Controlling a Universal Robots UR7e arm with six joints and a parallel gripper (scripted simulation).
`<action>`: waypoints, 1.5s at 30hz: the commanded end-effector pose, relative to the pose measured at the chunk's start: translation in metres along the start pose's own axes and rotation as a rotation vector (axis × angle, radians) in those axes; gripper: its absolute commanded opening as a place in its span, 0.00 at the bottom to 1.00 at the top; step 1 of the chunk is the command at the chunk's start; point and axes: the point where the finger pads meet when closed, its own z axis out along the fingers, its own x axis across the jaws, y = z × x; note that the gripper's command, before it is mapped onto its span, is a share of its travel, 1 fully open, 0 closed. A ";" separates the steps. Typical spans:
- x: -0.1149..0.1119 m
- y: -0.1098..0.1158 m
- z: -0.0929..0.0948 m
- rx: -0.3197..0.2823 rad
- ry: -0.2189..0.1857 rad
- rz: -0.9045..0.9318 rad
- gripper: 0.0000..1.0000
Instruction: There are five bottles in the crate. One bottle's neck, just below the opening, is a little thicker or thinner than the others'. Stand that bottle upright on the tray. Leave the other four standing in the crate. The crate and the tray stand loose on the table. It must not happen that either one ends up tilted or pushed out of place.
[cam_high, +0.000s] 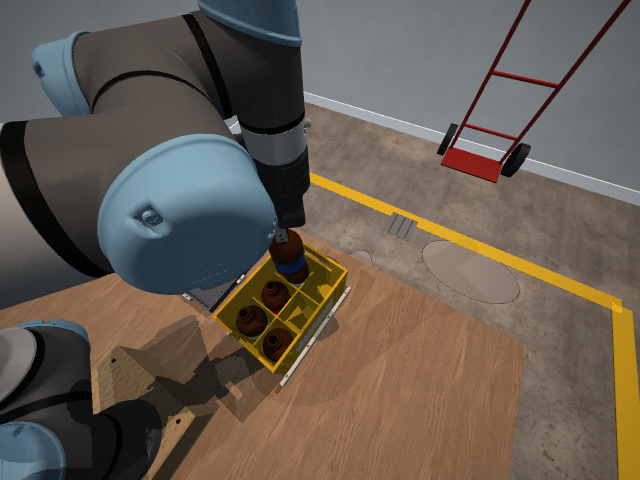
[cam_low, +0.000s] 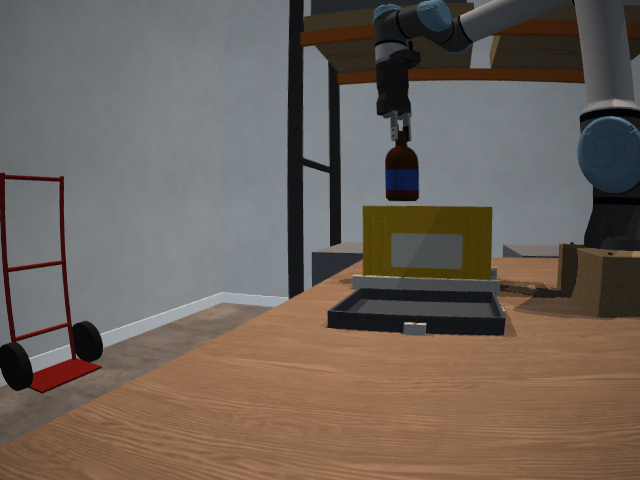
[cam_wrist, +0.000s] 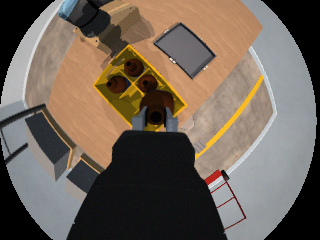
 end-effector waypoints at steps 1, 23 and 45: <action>0.003 -0.006 -0.001 -0.002 0.001 0.000 0.00; 0.024 -0.047 -0.001 -0.002 0.001 0.000 0.00; 0.046 -0.091 -0.001 -0.002 0.001 0.000 0.00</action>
